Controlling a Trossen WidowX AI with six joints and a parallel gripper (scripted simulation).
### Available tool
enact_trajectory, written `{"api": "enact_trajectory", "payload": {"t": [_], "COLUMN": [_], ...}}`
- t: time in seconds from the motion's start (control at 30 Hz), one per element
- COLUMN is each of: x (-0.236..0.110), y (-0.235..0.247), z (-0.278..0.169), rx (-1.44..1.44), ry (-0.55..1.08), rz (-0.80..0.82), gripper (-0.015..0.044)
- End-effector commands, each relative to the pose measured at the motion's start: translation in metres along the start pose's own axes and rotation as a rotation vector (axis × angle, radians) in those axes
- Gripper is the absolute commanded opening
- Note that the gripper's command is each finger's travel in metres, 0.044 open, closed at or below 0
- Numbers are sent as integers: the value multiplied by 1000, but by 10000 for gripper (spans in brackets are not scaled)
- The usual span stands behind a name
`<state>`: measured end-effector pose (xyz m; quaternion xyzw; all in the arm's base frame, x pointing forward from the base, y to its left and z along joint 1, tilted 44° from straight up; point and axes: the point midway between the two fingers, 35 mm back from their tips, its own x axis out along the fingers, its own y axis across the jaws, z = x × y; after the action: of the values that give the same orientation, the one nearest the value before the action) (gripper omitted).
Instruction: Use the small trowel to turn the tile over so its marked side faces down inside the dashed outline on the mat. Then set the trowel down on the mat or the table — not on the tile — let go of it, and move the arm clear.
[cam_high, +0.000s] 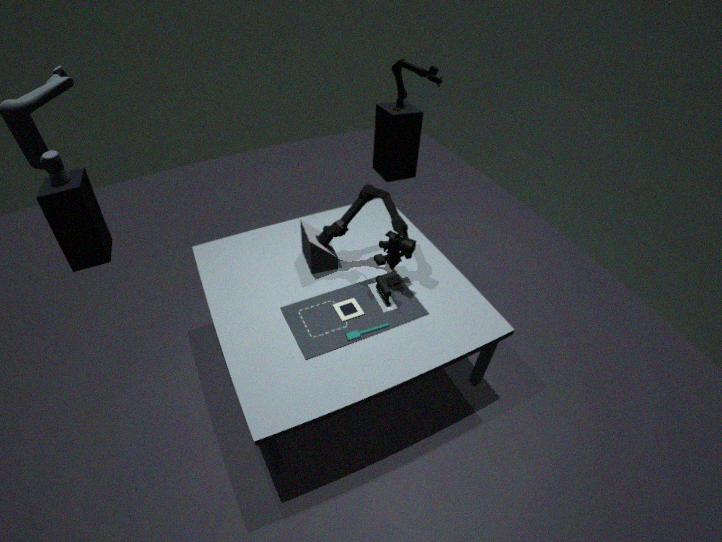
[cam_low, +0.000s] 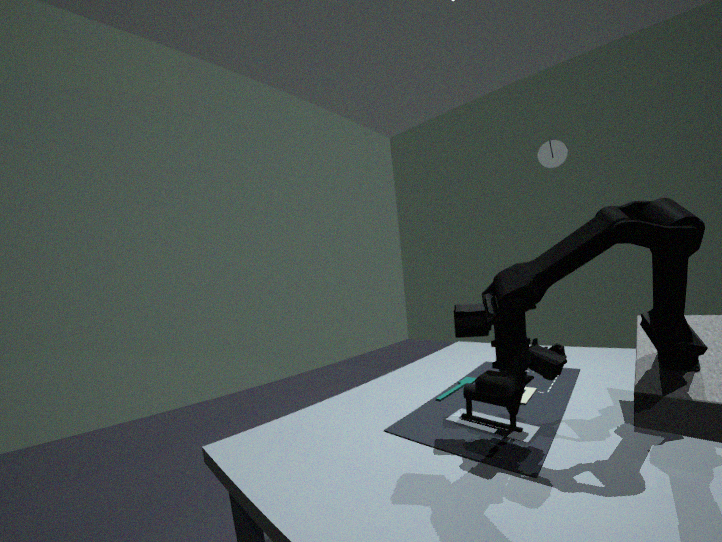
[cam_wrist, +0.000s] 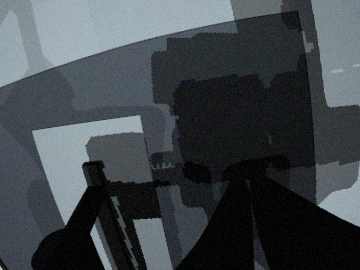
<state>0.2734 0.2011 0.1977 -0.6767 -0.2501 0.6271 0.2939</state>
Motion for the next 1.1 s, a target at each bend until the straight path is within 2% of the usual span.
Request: {"api": "enact_trajectory", "payload": {"t": [0.0,0.3,0.43,1.07], "x": [0,0,0,0], "y": [0,0,0,0], "z": [0,0,0,0], "rx": [0,0,0,0], "ry": [0,0,0,0], "rz": [0,0,0,0], "gripper": [0,0,100,100]}}
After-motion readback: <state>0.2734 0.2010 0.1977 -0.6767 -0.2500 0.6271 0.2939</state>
